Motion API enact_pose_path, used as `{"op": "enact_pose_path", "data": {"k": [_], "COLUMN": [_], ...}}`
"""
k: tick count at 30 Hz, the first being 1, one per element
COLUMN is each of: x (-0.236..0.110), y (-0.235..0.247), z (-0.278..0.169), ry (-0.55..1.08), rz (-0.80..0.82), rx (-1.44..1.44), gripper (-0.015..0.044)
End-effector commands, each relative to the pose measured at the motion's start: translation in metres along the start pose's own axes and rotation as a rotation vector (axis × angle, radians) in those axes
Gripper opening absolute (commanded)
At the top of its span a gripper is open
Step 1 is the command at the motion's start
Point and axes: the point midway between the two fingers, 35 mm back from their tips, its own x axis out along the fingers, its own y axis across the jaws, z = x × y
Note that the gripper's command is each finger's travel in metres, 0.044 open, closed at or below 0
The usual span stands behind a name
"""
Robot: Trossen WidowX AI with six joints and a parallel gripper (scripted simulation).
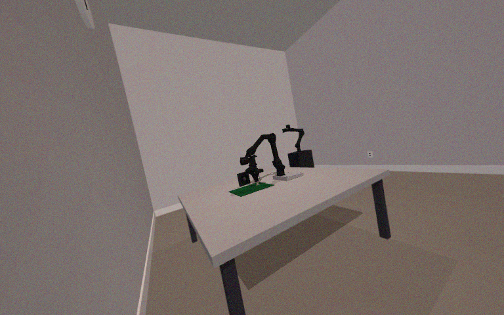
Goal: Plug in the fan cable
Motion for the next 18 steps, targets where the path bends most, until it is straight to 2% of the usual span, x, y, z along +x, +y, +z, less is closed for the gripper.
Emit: {"op": "enact_pose_path", "data": {"k": [1, 18], "x": [0.0024, 0.0025], "y": [0.0, 0.0005], "z": [-0.0014, -0.0042], "ry": [0.007, 0.007], "rz": [-0.001, -0.001], "rx": [-0.001, 0.006], "gripper": [0.0, 0.0]}}
